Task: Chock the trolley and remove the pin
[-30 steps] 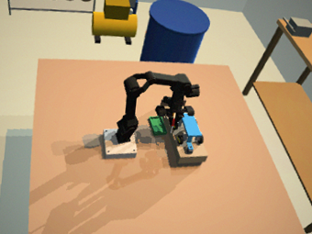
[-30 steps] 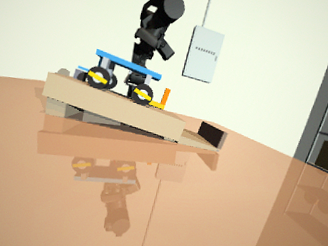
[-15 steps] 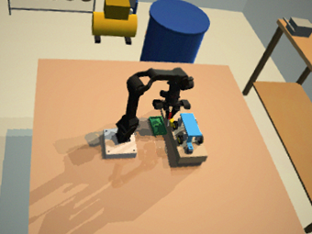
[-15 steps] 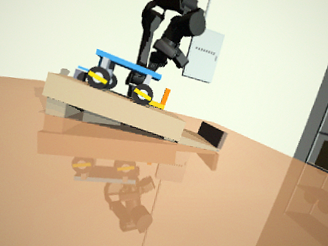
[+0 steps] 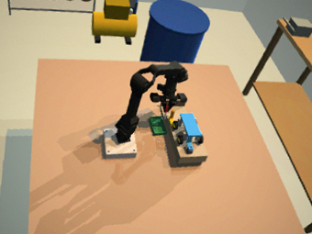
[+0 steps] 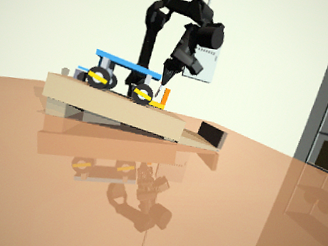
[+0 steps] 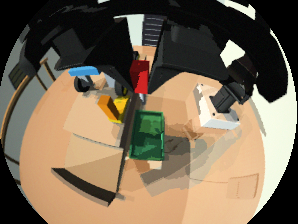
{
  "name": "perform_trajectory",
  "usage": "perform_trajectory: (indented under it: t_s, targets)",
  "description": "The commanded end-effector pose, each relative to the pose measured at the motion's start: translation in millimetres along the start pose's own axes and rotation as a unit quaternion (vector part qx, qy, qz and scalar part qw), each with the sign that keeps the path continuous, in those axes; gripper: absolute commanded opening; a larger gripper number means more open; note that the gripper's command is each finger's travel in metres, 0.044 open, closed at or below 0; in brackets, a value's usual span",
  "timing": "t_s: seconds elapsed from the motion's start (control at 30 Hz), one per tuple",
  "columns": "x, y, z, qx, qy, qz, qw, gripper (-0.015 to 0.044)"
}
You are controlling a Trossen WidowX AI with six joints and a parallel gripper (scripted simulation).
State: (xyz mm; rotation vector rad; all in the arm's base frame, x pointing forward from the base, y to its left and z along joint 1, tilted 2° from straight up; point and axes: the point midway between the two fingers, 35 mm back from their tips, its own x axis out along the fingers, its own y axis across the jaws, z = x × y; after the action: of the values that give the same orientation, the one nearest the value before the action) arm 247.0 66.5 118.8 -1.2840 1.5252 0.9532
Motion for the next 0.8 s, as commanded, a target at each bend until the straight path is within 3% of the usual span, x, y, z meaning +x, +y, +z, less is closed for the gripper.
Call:
perform_trajectory:
  t_s: [0.0,0.77]
  targets:
    - [-3.5,-0.2,6.6,0.005,-0.003,-0.001,1.0,0.0]
    - [-3.0,1.5,2.4,-0.315,-0.05,-0.045,0.947,0.0]
